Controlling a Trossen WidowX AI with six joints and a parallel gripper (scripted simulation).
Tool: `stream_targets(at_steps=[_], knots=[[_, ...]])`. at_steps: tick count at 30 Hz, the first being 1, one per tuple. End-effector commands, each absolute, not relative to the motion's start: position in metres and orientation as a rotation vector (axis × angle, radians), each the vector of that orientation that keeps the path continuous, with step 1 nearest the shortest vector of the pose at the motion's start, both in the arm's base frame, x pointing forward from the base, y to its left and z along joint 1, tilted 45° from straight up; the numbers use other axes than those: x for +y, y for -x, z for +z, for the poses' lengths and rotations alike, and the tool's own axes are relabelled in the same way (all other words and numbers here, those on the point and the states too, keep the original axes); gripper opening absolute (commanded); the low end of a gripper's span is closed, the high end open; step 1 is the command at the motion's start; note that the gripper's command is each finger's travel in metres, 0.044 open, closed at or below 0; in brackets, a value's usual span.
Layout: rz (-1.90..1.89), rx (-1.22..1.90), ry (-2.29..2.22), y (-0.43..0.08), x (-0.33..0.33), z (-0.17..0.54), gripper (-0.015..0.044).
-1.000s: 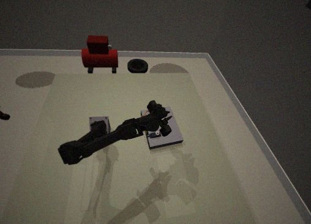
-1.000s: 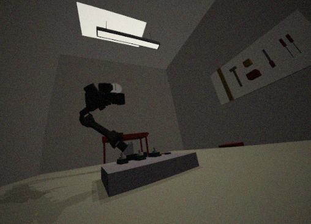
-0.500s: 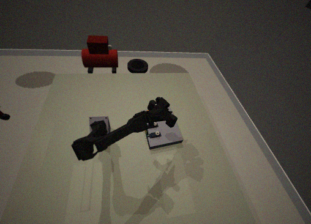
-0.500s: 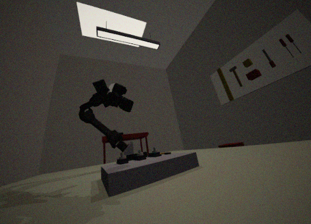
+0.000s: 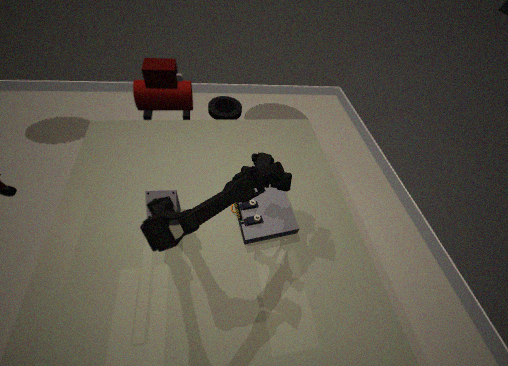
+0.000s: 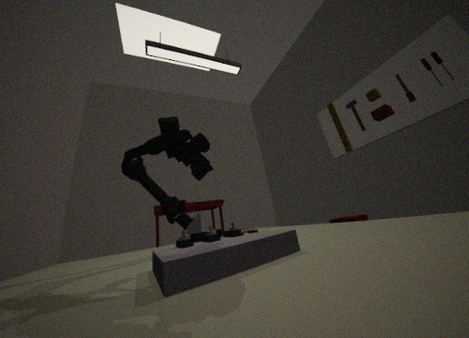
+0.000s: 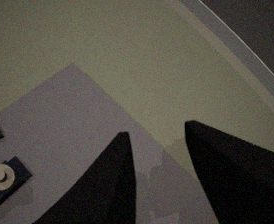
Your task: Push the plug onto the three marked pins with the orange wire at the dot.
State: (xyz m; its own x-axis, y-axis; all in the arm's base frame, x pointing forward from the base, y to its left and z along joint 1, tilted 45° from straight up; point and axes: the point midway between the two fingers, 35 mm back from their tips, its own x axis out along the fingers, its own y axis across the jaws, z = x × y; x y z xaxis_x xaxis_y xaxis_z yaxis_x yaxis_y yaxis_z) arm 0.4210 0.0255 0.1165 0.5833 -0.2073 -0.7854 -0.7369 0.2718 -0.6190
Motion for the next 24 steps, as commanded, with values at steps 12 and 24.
stream_targets(at_steps=[12,24], knots=[[0.759,1.115,1.622,-0.422,0.033,0.060,0.0115],[1.077,1.228,1.857,-0.415,0.038,0.017,0.0115]])
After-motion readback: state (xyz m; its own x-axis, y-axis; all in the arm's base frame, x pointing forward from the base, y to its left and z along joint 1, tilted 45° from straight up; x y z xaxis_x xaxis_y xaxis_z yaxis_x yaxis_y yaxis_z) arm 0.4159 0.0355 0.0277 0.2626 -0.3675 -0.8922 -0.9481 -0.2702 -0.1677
